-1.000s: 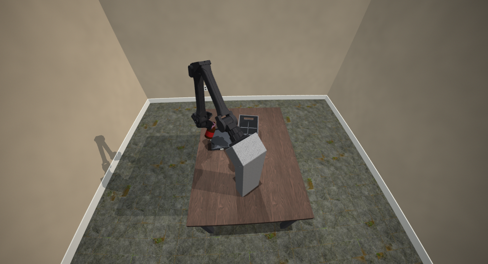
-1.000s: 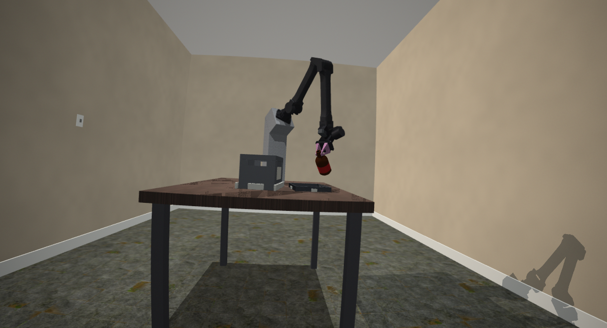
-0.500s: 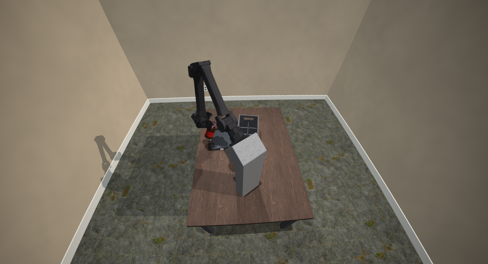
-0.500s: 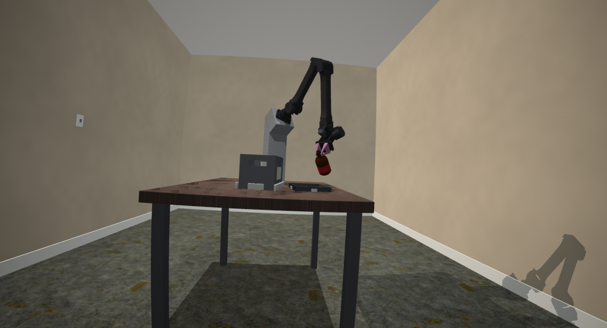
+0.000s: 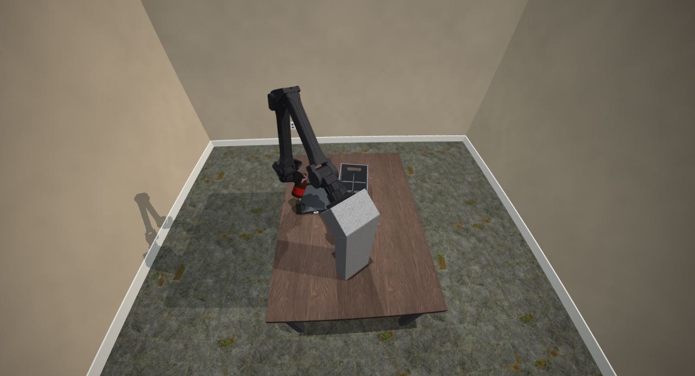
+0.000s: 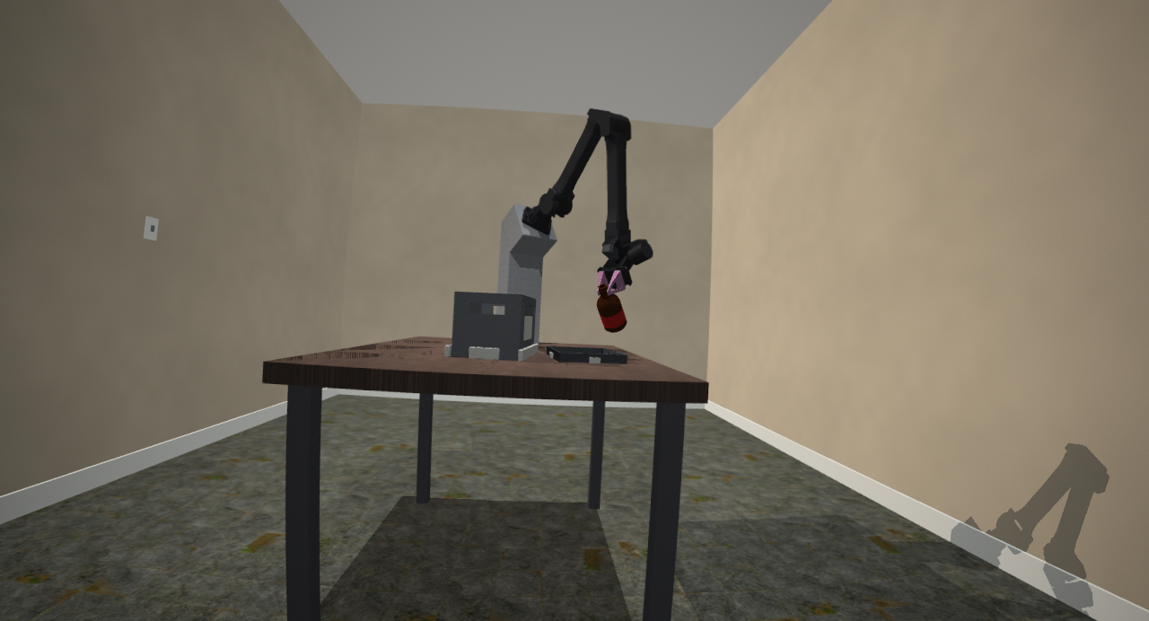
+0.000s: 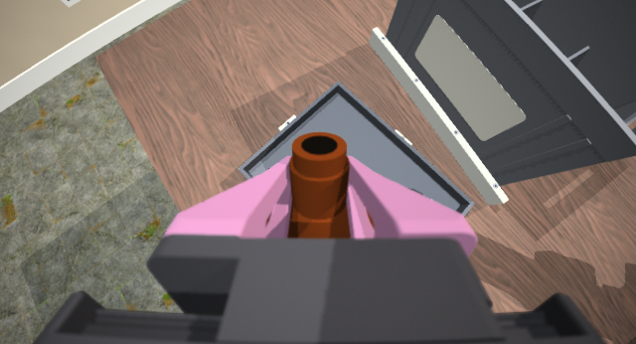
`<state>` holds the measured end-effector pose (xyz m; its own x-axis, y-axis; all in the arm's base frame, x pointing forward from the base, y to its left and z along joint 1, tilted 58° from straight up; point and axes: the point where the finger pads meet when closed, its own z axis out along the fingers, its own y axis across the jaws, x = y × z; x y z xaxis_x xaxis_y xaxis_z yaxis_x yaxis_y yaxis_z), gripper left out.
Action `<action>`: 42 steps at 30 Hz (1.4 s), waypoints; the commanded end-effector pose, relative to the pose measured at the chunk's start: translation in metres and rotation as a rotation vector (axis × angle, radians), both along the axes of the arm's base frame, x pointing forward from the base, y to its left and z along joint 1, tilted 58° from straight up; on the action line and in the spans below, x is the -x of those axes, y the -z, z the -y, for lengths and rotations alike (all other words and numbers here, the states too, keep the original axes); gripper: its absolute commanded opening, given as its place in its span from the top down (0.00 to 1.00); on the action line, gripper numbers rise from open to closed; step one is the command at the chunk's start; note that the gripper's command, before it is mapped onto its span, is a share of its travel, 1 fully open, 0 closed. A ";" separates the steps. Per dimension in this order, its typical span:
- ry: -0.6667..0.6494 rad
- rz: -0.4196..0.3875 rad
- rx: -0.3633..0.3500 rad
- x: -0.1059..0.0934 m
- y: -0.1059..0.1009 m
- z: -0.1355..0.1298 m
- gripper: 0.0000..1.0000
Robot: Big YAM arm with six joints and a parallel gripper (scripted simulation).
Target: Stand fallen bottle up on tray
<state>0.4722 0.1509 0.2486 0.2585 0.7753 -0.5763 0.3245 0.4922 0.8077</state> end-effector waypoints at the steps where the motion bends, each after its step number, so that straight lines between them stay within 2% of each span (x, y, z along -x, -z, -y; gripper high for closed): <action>1: -0.003 0.009 0.005 0.001 -0.003 -0.004 1.00; 23: -0.003 0.006 0.011 0.000 0.000 -0.006 1.00; 24: -0.002 0.021 0.001 0.002 -0.008 -0.005 1.00; 27: 0.003 0.010 0.017 0.000 0.001 -0.007 1.00; 40: 0.052 0.047 0.038 -0.001 -0.001 -0.008 1.00; 41: 0.066 0.073 0.023 0.000 -0.014 -0.003 1.00; 42: 0.066 0.056 0.041 -0.001 -0.002 -0.007 1.00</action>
